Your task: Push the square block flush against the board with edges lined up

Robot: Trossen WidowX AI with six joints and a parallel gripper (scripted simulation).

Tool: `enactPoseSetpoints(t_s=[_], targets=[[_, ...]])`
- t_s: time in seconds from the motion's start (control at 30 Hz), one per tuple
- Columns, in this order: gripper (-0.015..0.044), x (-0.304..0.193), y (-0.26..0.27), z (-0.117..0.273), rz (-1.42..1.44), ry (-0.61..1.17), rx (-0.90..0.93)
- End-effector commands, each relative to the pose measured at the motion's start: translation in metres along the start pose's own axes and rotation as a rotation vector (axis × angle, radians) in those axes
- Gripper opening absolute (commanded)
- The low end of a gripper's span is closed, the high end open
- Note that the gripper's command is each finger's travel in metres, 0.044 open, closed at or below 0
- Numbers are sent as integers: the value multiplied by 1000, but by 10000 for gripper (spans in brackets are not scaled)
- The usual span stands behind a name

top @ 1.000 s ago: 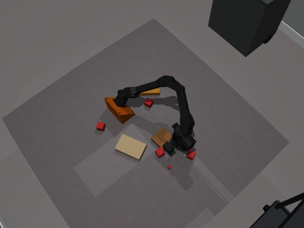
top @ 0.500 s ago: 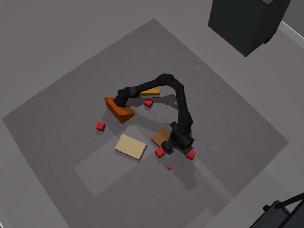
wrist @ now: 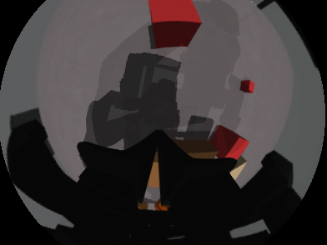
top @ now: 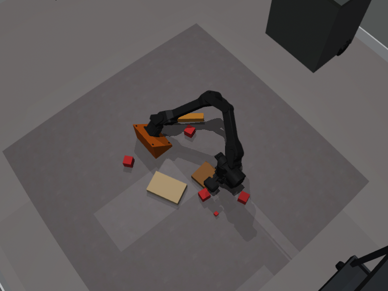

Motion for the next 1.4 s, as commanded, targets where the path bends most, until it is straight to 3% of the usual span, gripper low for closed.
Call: enactPoseSetpoints(t_s=[0.0, 1.37], targets=[[0, -5, 1, 0, 1, 2, 3], [0, -45, 6, 1, 0, 3, 2]])
Point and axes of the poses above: the point midway between the two fingers, 35 mm back from their tips, its own z axis back along the fingers, its own y axis across the jaws, x = y × z, the point moved 2 cm from there along z, back along the fingers, and after that the axes turned 12 degrees about z, right-handed, at the moved point
